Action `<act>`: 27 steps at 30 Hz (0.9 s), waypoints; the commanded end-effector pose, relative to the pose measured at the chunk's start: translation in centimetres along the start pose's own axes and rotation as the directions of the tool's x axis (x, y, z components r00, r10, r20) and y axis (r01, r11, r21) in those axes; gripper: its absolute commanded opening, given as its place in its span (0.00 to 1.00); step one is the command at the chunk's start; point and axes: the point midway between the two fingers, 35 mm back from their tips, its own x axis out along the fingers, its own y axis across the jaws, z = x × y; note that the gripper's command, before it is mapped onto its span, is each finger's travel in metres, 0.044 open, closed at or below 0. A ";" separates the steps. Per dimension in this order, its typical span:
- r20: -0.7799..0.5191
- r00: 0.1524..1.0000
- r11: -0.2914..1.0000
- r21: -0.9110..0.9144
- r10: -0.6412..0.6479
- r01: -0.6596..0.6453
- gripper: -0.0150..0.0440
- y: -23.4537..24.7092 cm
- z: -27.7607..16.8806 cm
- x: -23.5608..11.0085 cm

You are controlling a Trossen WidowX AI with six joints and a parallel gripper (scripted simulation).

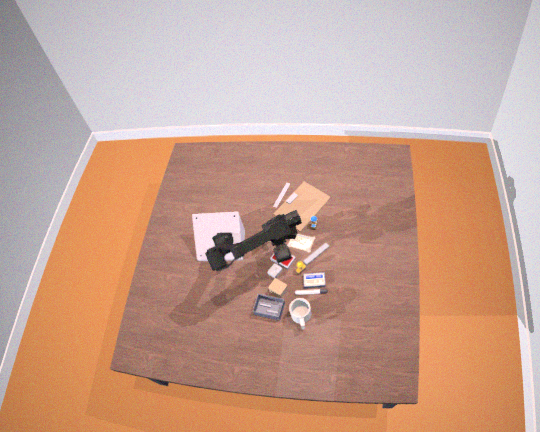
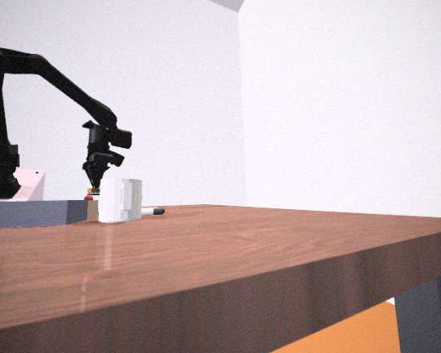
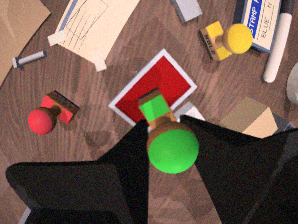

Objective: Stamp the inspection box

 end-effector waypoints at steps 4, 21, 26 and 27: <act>0.003 1.000 1.000 0.027 0.003 -0.003 0.25 0.0 0.2 -0.8; 0.004 1.000 0.848 0.529 0.004 -0.006 0.25 2.2 4.5 -1.2; 0.005 1.000 0.755 0.656 0.004 -0.006 0.25 3.1 5.7 -1.2; 0.005 1.000 0.734 0.679 0.004 -0.007 0.25 3.2 5.9 -1.2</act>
